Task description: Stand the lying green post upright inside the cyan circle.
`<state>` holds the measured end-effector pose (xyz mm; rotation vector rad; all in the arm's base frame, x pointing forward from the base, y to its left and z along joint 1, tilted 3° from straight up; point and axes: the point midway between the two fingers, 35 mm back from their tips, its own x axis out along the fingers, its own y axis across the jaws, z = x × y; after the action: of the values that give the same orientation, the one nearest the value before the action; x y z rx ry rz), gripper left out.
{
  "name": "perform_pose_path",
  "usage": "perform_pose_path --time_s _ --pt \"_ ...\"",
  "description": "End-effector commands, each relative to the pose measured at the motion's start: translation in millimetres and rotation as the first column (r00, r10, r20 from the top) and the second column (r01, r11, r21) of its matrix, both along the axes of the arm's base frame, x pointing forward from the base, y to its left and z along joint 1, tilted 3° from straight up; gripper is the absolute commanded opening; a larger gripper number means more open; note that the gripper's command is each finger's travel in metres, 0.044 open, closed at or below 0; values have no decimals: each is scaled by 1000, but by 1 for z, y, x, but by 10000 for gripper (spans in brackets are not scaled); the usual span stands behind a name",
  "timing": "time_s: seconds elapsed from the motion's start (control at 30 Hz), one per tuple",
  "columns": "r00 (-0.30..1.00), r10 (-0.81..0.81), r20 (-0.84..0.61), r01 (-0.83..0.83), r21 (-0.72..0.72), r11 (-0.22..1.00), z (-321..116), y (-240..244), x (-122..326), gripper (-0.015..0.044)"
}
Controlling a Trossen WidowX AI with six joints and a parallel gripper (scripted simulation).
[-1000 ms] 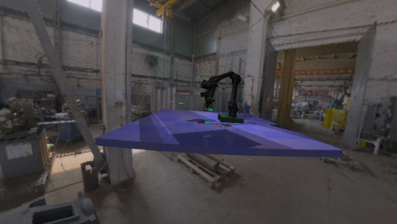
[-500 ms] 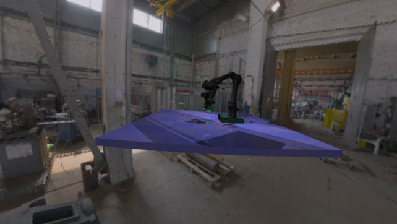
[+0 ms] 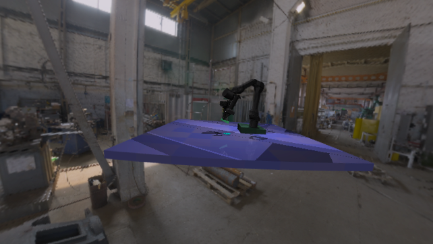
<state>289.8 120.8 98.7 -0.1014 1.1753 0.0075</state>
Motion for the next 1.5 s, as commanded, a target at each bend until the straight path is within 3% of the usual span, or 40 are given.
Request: perform_pose_path --time_s 0.0,1.47 --pt "999 13 31 -13 -13 1000 -3 1 0 23" --pt "940 69 335 -52 -58 997 -6 14 4 23"
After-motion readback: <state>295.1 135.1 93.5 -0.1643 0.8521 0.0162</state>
